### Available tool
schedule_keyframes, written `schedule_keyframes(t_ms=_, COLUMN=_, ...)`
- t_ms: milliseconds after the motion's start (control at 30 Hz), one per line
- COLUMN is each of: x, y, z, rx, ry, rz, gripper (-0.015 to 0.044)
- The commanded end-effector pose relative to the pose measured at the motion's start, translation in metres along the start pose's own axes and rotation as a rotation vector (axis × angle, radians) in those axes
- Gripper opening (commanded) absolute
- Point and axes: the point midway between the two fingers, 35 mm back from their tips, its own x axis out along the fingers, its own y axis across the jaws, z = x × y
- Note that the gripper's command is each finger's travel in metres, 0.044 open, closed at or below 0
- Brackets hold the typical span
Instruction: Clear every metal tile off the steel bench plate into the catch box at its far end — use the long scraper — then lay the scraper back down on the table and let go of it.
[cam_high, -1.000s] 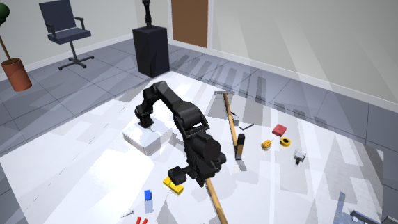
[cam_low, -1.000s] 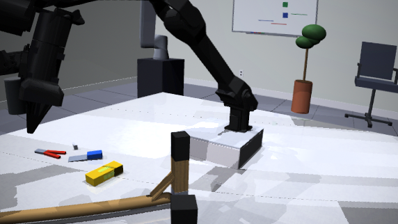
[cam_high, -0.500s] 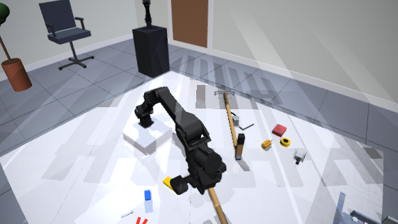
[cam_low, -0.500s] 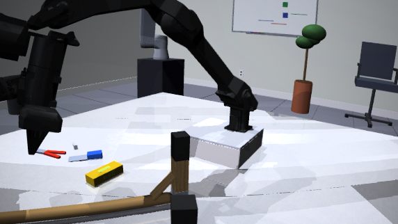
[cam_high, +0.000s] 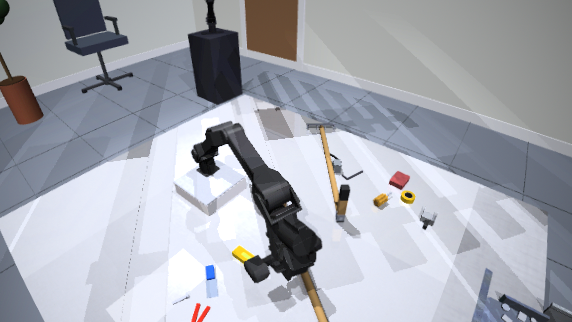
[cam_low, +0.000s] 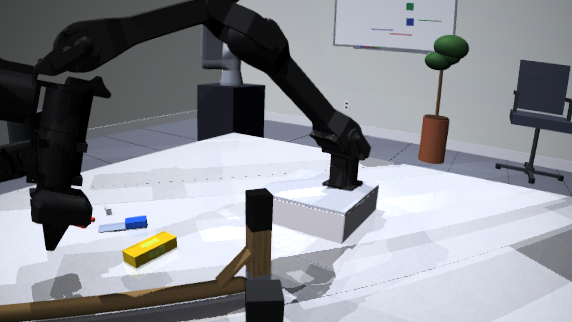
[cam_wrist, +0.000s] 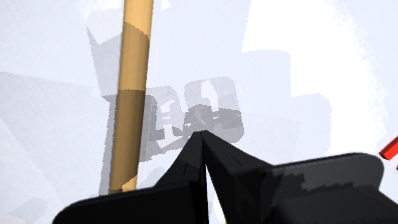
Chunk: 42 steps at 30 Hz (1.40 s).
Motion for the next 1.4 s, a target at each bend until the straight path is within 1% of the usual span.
schedule_keyframes(t_ms=0, x=0.018, y=0.0, z=-0.007, rx=-0.008, ry=0.021, rz=0.003, gripper=0.0)
schedule_keyframes(t_ms=567, x=0.057, y=0.0, z=-0.022, rx=-0.018, ry=0.047, rz=0.004, gripper=0.0)
schedule_keyframes(t_ms=1367, x=0.059, y=0.018, z=-0.015, rx=-0.017, ry=0.038, rz=0.006, gripper=0.0)
